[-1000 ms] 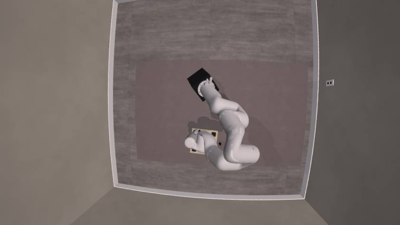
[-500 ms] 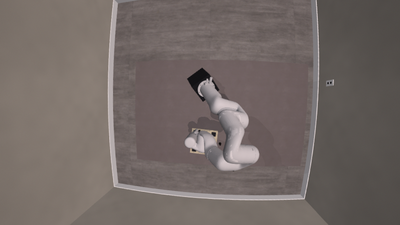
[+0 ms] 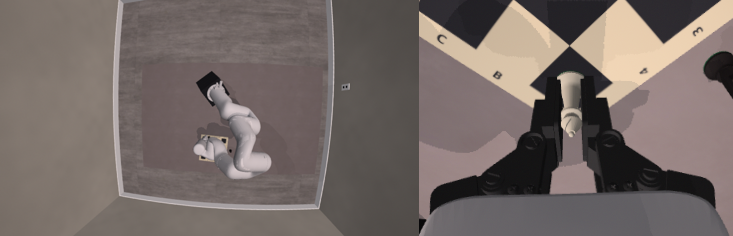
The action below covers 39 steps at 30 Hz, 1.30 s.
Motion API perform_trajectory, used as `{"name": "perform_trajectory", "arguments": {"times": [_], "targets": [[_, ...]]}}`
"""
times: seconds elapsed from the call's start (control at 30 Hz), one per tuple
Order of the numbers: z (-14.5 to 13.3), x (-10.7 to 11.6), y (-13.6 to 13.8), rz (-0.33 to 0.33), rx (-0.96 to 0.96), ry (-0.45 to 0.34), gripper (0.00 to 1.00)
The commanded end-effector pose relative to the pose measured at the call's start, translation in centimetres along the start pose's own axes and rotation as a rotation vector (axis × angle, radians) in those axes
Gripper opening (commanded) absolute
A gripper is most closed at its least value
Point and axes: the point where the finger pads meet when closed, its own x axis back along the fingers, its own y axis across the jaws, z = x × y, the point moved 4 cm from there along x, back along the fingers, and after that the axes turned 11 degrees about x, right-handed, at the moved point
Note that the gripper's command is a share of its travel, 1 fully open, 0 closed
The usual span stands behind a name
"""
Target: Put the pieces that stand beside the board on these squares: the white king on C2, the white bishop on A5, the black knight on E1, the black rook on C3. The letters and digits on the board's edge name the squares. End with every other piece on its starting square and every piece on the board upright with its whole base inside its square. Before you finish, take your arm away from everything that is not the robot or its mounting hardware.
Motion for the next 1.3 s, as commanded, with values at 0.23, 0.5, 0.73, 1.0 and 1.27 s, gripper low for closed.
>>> {"name": "perform_trajectory", "arguments": {"times": [0.23, 0.5, 0.73, 1.0, 1.27], "targets": [[0.02, 0.05, 0.07, -0.002, 0.0, 0.0, 0.0], [0.02, 0.05, 0.07, -0.002, 0.0, 0.0, 0.0], [0.02, 0.05, 0.07, -0.002, 0.0, 0.0, 0.0], [0.02, 0.05, 0.07, -0.002, 0.0, 0.0, 0.15], [0.02, 0.05, 0.07, -0.002, 0.0, 0.0, 0.3]]}}
